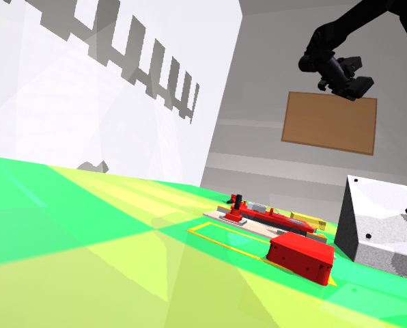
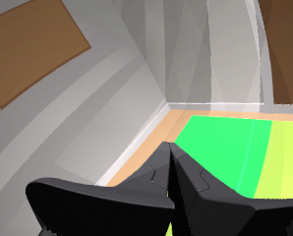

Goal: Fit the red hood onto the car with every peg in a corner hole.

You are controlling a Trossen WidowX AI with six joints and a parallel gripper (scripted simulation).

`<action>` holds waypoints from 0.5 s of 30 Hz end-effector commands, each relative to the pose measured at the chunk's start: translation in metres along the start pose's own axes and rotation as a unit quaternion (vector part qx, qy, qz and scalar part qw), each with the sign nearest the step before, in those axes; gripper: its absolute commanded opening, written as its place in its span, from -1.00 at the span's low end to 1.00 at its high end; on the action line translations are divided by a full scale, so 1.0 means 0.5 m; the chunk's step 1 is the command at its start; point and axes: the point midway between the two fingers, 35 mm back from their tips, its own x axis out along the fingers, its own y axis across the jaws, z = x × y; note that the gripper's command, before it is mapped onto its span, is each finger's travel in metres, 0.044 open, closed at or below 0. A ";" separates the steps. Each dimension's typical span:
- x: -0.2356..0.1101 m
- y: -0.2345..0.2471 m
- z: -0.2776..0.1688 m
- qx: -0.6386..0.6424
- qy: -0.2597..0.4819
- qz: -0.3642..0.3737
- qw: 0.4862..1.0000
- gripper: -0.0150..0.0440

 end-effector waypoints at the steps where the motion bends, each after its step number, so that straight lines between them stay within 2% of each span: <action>1: -0.002 0.000 -0.003 -0.006 0.003 0.001 1.000 -0.40; 5: -0.044 -0.013 -0.064 -0.131 0.054 0.027 0.990 -0.05; 8: -0.082 -0.030 -0.119 -0.243 0.095 0.058 0.964 0.22; 15: -0.171 -0.092 -0.238 -0.487 0.169 0.147 0.844 0.84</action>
